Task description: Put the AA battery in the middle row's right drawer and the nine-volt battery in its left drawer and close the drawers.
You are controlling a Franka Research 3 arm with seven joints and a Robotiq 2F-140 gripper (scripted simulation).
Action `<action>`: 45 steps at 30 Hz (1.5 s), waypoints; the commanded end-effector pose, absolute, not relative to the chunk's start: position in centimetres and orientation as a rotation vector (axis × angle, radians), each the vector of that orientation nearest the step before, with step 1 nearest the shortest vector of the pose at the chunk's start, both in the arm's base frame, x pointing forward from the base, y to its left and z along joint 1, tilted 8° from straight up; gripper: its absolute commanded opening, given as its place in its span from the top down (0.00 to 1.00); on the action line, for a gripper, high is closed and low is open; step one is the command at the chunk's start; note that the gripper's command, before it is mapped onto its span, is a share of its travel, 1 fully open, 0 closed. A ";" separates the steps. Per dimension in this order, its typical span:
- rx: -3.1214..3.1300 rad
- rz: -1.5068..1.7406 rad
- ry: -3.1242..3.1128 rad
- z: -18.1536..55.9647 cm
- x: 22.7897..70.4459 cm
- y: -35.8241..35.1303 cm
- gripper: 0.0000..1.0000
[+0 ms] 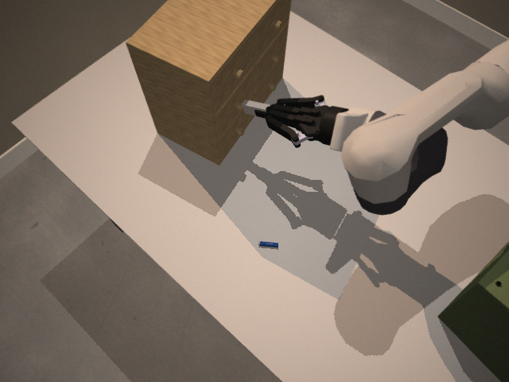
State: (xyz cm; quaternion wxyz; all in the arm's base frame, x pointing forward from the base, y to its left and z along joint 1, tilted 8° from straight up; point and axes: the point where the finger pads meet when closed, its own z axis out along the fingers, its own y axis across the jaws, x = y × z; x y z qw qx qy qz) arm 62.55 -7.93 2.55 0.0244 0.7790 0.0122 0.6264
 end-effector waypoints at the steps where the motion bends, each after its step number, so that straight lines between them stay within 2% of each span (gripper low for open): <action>1: 2.418 1.938 0.037 2.4 62.7 -7.8 1.00; 14: 2.418 1.938 0.037 2.4 62.5 -7.8 1.00; 29: 2.418 1.938 0.037 1.8 57.8 -7.8 1.00; 45: 2.418 1.938 0.037 1.8 57.7 -7.8 1.00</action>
